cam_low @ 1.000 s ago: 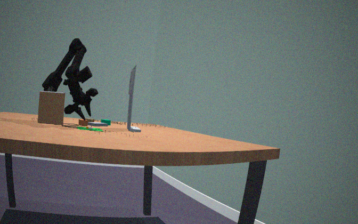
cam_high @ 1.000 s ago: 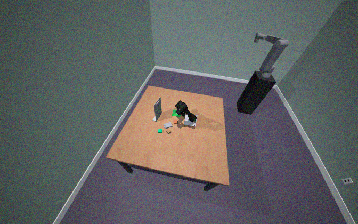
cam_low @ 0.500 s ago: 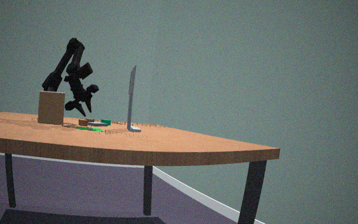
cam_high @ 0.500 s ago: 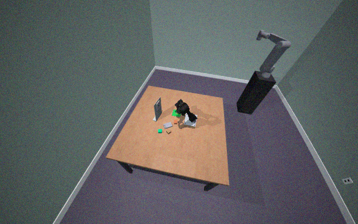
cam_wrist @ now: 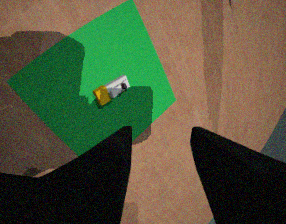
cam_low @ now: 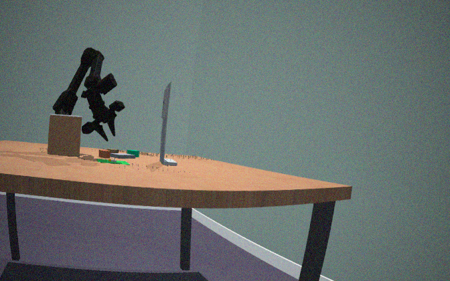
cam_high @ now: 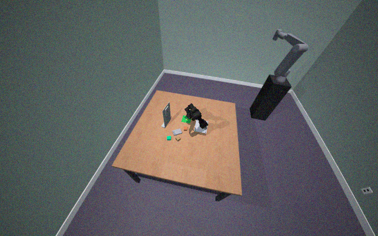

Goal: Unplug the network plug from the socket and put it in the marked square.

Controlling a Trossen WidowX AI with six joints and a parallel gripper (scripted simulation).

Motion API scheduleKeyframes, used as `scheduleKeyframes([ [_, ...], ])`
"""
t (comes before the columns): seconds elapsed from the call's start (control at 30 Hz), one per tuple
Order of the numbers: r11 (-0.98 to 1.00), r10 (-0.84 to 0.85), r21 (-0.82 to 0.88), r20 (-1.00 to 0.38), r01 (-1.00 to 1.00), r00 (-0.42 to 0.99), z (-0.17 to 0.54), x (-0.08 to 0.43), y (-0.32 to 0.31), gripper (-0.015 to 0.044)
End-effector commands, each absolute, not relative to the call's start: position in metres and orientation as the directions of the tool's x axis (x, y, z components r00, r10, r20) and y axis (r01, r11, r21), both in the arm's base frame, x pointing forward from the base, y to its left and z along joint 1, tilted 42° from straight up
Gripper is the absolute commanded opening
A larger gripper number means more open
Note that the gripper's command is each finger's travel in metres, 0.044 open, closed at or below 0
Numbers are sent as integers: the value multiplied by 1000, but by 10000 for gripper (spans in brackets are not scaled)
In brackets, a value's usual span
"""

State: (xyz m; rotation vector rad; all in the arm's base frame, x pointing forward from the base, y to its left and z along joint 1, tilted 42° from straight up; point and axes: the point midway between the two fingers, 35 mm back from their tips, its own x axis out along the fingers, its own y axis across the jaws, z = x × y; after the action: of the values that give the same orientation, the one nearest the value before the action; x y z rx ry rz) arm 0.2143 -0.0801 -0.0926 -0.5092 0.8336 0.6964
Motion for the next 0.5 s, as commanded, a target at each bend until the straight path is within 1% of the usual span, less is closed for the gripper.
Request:
scheduleKeyframes([
  [0.0, 667, 343, -161, -801, -728, 491, -86, 218, -87, 156],
  [0.47, 667, 344, -161, -800, -728, 492, -71, 216, -98, 156],
])
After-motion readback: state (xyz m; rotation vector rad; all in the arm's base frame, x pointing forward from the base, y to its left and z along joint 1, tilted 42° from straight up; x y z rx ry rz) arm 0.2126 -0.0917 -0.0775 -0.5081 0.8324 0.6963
